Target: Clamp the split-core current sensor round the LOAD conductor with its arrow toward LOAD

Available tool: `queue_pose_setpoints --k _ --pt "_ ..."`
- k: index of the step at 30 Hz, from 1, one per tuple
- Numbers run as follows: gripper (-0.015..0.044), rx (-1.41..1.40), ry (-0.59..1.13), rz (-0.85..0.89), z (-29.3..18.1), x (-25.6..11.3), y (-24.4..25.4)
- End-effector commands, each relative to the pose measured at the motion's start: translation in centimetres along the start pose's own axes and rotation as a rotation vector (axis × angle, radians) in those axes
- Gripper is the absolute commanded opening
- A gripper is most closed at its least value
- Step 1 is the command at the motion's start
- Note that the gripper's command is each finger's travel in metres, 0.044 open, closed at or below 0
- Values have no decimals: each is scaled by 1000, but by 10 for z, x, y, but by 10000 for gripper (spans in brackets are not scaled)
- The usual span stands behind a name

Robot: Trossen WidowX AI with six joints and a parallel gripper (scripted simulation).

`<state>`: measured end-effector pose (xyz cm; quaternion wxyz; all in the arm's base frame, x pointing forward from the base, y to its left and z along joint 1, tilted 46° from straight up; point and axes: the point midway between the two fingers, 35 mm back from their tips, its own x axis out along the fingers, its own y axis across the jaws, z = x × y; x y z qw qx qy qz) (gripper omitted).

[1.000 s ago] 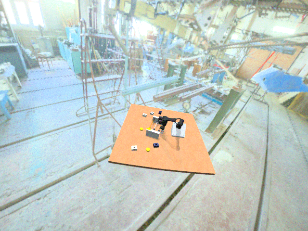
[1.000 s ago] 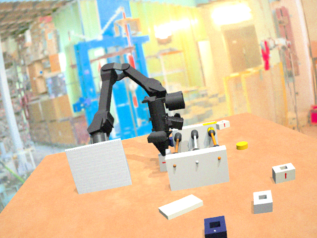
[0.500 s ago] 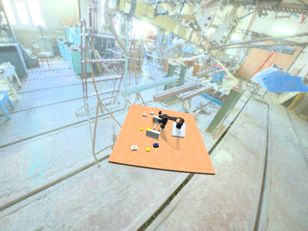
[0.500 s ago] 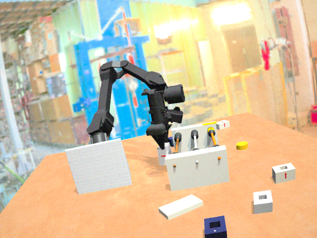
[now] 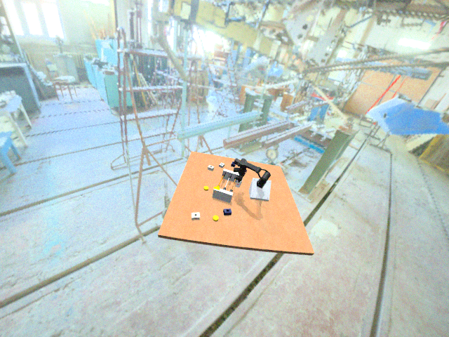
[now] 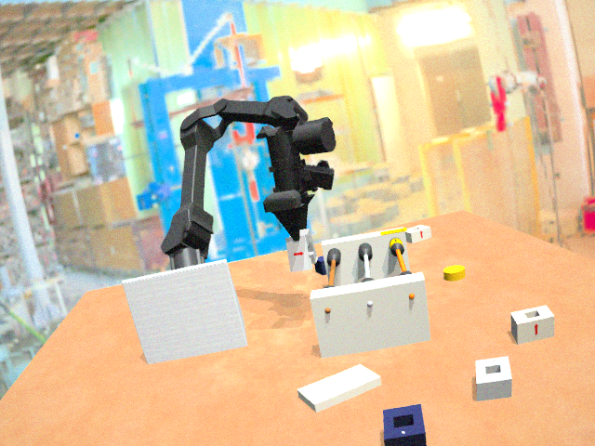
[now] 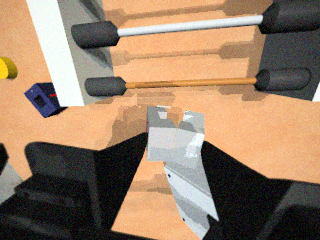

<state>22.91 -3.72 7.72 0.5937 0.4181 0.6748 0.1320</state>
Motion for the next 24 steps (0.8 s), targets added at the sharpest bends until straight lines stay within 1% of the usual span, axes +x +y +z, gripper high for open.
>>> queue_pose_setpoints --k 1,5,24 --pt "0 -18 -6 -6 0 -9 1" --pt "0 -94 -6 -7 8 -12 3" --pt "0 -731 -8 -12 82 -22 16"
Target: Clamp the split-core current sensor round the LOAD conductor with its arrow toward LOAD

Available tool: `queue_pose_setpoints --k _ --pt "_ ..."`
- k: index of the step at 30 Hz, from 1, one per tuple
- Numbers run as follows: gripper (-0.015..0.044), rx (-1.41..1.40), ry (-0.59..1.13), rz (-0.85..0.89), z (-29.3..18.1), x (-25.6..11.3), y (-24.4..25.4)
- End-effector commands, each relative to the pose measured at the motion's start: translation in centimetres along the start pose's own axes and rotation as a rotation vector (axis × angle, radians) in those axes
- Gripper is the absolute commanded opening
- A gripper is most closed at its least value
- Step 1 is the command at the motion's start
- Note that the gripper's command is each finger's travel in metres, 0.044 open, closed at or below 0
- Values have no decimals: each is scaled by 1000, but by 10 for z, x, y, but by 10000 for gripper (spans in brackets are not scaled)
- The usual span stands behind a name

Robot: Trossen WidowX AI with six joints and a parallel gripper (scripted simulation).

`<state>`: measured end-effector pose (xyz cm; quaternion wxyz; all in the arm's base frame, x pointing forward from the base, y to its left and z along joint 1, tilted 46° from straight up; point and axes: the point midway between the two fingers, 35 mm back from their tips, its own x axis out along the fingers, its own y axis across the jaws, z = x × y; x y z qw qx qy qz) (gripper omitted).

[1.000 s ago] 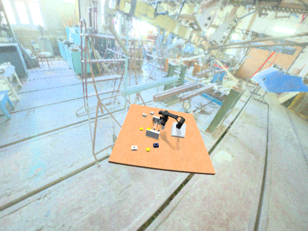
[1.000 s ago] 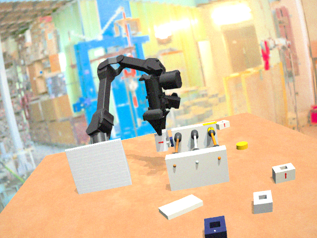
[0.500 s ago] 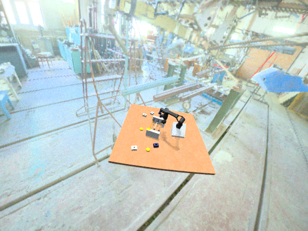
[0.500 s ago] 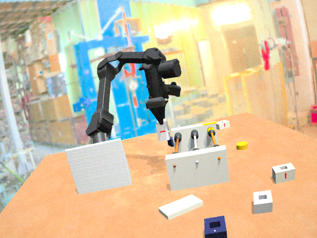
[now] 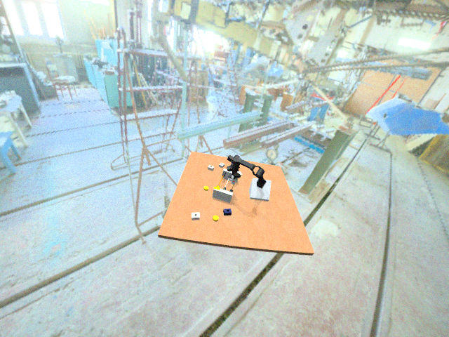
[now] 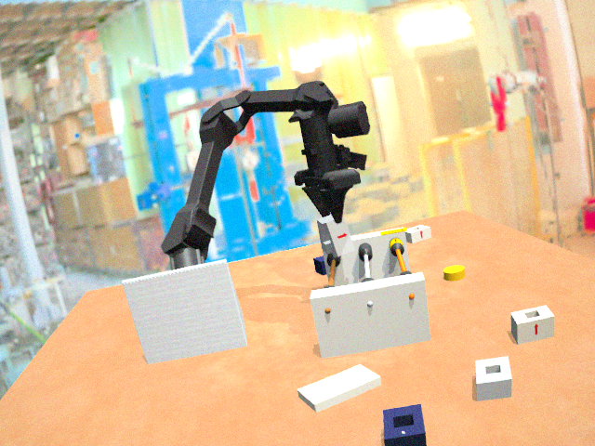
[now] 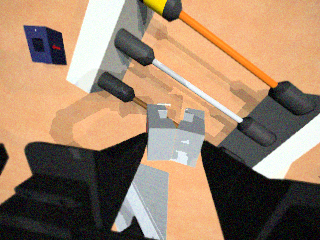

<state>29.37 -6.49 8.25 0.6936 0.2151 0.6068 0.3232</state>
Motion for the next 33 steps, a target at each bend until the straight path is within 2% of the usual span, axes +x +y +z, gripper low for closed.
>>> queue_pose_setpoints --k 1,28,33 --pt "0 -154 -8 2 18 -1 -8" --pt "0 -1064 -13 -2 103 16 -50" --pt "0 -1115 -13 -2 107 18 -52"
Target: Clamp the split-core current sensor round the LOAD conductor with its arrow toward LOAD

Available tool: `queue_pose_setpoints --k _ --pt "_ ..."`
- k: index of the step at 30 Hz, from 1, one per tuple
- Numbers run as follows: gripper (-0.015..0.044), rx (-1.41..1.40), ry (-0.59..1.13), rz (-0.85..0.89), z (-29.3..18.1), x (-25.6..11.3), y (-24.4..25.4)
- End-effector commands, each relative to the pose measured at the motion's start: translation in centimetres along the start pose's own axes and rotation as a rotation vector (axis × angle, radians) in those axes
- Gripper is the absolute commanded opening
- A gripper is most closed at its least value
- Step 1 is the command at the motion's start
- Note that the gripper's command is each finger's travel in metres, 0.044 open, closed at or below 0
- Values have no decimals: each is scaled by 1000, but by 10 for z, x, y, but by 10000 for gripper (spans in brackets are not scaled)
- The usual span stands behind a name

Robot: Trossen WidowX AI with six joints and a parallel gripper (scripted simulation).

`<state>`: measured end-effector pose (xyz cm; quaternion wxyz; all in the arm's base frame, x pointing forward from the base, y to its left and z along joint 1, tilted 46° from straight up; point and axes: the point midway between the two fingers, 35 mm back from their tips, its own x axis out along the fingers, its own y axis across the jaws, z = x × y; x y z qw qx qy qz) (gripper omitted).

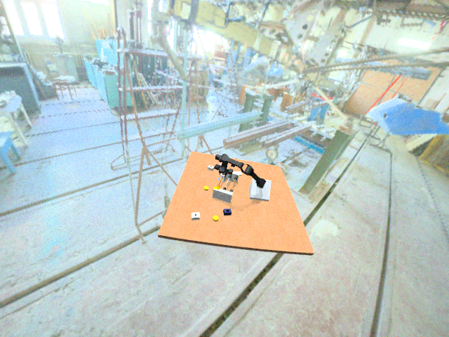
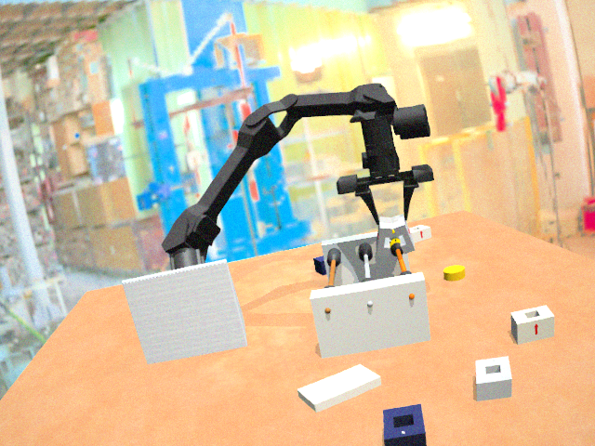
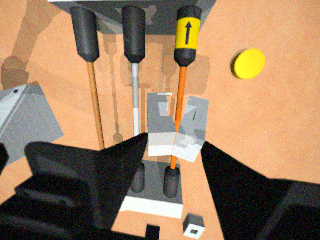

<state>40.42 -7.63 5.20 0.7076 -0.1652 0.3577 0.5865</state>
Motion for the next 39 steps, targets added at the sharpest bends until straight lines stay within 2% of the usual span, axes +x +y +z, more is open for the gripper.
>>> queue_pose_setpoints --k 1,39 --pt "0 -51 -6 -8 0 -1 -6" --pt "0 -55 -1 0 -1 50 -7"
